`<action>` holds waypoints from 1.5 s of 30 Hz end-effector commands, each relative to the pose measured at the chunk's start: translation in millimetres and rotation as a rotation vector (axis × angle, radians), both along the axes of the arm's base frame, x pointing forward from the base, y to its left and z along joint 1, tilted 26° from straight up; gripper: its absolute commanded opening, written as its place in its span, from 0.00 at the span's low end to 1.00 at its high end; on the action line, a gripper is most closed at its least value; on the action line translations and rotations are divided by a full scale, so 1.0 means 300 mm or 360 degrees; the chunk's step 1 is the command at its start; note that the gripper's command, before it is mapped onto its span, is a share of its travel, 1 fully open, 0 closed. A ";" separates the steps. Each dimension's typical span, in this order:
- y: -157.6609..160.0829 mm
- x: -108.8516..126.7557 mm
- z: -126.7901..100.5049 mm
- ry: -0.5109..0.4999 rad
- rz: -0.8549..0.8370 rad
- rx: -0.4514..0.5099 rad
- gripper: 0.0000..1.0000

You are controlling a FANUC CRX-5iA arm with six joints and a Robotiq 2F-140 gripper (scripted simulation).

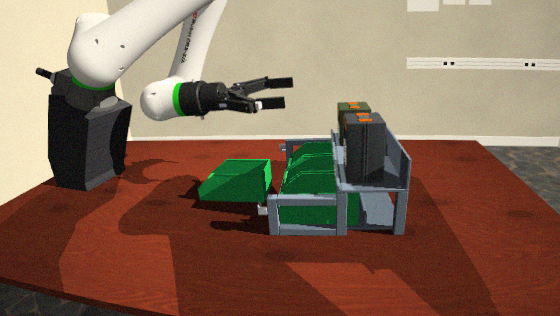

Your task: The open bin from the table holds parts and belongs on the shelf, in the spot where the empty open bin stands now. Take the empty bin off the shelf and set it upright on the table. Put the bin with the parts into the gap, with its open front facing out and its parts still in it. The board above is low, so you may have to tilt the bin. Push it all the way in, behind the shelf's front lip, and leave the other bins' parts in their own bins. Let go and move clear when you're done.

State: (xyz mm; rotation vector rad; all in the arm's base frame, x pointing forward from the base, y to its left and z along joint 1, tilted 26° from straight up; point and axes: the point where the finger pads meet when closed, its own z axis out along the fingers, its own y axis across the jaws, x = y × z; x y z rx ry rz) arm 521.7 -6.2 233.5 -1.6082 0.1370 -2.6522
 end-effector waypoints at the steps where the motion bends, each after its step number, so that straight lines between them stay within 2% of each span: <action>1: 0.000 -0.001 0.002 -0.0002 0.0000 0.0000 1.00; 45: 0.003 0.000 0.055 -0.0061 -0.0026 0.0005 1.00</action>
